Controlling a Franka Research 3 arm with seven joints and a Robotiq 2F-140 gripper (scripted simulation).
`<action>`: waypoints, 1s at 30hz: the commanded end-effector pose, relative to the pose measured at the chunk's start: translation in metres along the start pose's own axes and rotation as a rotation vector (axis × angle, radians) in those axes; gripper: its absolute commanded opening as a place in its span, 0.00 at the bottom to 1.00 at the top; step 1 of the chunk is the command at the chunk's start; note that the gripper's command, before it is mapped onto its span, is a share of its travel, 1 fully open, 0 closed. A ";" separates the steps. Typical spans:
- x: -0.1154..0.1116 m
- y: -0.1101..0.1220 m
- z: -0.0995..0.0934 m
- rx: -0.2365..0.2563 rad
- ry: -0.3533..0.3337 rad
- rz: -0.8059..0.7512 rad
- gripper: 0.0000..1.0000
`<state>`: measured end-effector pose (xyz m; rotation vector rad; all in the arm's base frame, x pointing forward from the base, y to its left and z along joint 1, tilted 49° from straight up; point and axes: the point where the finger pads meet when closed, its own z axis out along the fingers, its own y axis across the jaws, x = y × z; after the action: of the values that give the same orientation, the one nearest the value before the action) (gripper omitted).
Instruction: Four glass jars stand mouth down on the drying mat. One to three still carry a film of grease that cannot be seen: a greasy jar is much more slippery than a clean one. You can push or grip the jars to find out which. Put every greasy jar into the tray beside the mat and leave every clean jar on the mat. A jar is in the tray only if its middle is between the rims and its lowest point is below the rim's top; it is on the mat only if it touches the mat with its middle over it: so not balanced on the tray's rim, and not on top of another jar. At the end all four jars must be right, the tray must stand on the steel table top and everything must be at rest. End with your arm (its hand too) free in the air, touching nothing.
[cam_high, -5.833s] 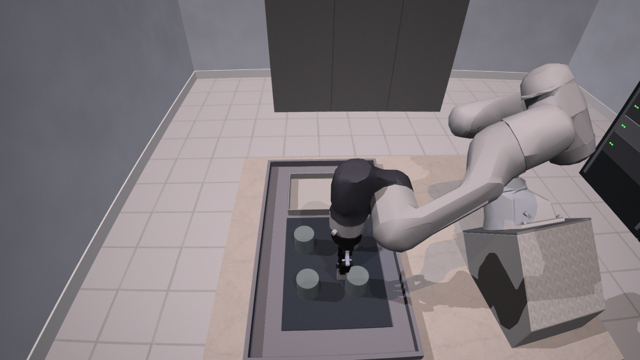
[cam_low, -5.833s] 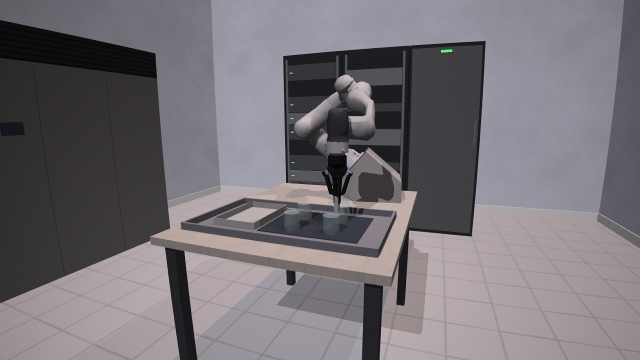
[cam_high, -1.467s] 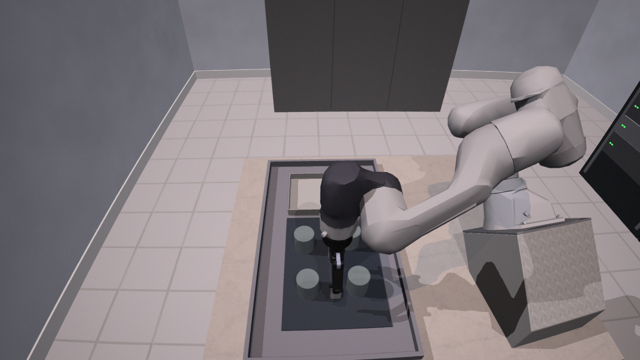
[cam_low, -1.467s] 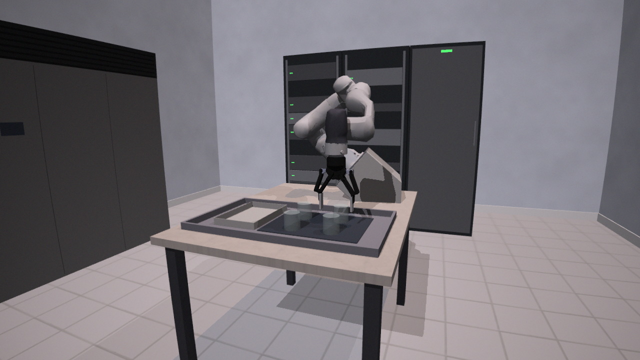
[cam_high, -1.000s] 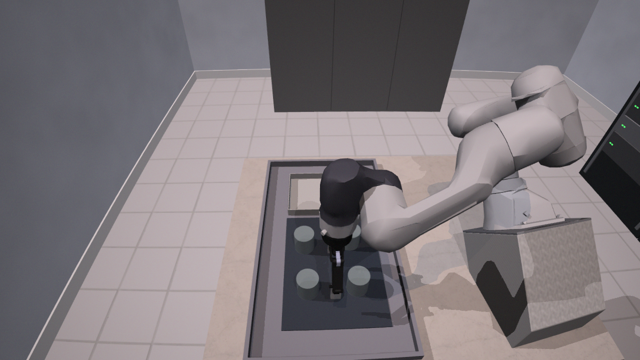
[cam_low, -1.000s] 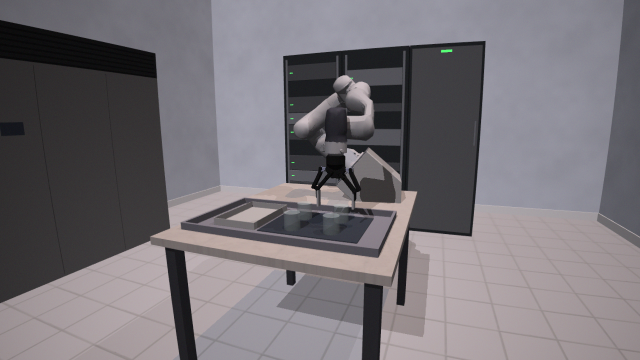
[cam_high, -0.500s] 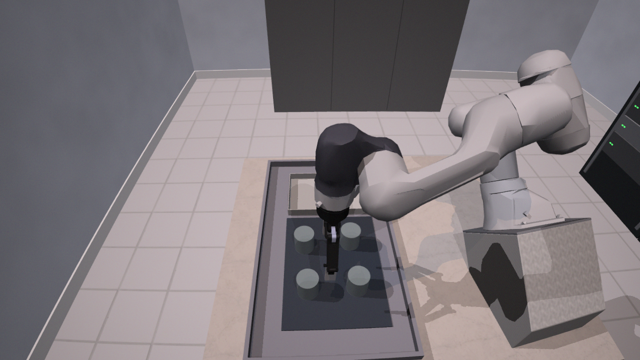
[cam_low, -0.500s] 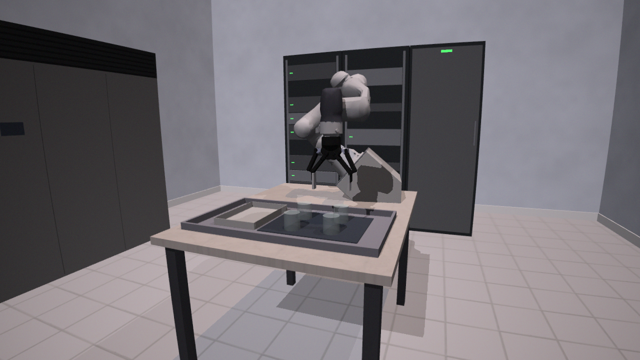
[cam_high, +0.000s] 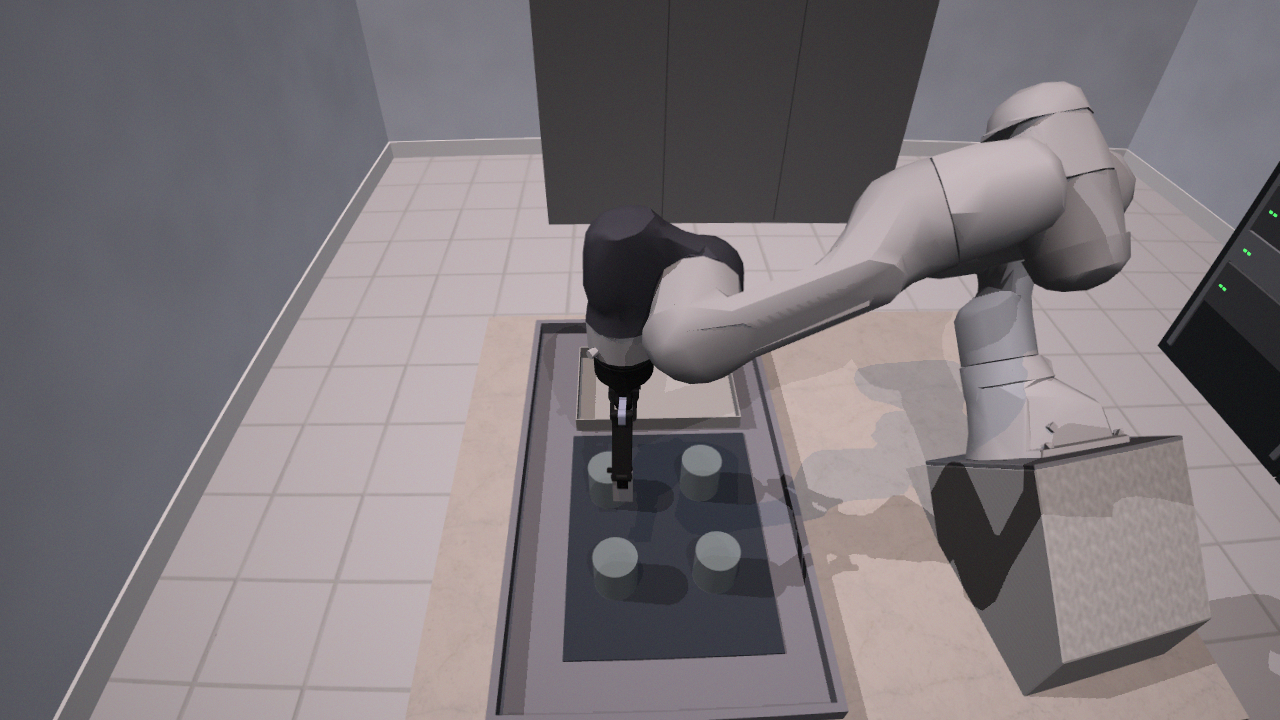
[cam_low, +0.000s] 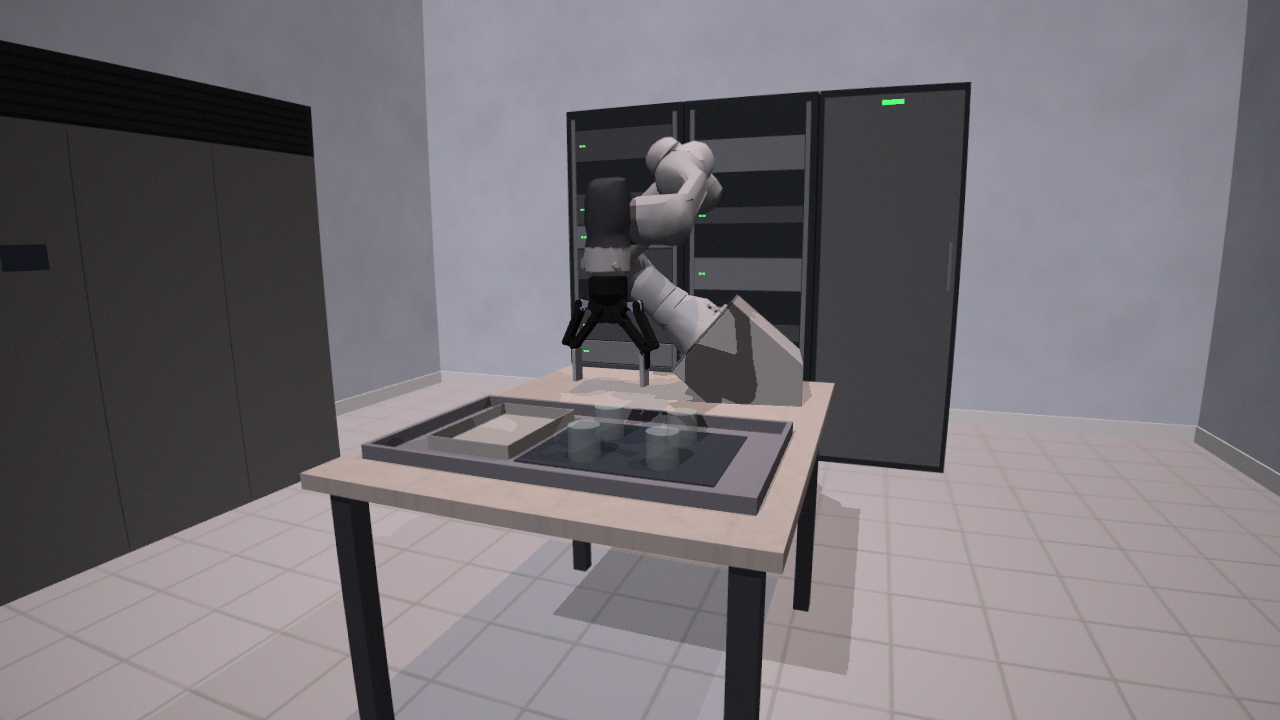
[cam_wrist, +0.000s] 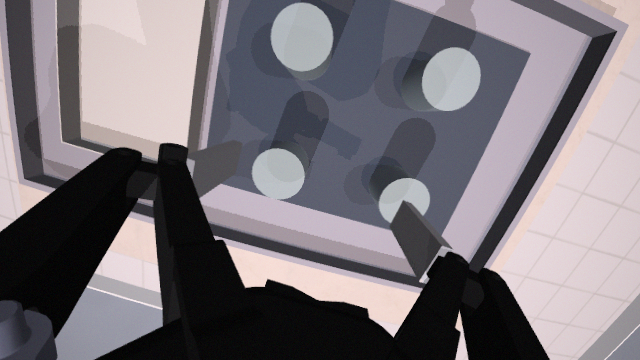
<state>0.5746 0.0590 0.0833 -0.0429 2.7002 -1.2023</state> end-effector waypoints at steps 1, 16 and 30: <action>-0.018 -0.025 -0.001 0.004 -0.005 -0.064 1.00; -0.031 -0.046 0.060 0.004 -0.005 -0.064 1.00; -0.031 -0.046 0.066 0.004 -0.005 -0.064 1.00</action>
<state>0.6122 -0.0184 0.0787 -0.1104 2.7120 -1.2288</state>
